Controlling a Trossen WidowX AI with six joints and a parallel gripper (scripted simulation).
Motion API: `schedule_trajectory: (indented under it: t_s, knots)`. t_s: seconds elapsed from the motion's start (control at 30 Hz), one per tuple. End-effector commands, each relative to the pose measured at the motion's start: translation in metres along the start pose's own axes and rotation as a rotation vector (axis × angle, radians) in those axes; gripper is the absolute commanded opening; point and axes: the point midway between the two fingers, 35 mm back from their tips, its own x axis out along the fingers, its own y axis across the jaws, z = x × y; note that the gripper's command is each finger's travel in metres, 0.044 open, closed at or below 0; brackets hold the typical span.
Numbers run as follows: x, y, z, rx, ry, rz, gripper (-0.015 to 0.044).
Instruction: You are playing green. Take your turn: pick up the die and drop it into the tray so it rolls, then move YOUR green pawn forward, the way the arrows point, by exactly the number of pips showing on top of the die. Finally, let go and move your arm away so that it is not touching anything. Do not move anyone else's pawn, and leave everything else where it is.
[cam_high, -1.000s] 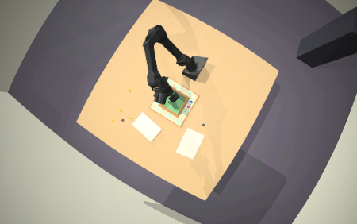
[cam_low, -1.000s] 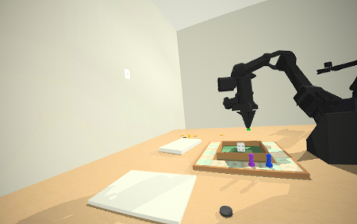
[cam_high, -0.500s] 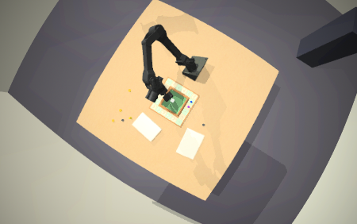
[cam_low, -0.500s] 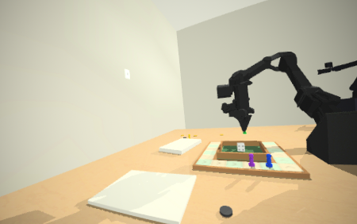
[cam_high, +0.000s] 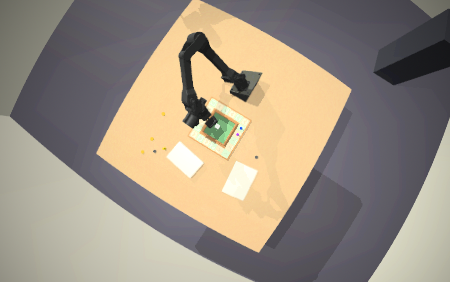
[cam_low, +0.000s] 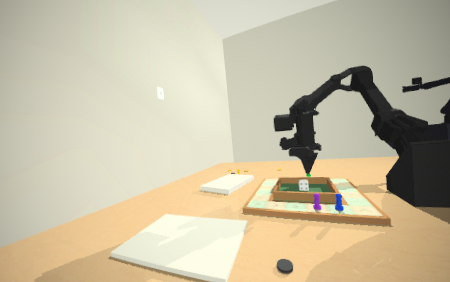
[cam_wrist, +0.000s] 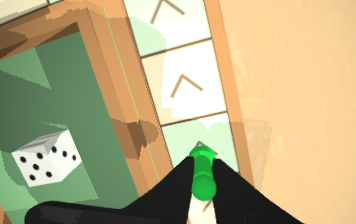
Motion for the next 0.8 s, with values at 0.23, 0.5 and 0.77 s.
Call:
schedule_trajectory:
  t_s: [0.23, 0.5, 0.77]
  knots:
    - [0.018, 0.000, -0.004, -0.012, 0.011, -0.009, 0.0000]
    - [0.013, -0.001, 0.000, 0.003, -0.003, -0.001, 0.0157]
    - [-0.029, 0.000, 0.001, -0.010, 0.010, -0.005, 0.0368]
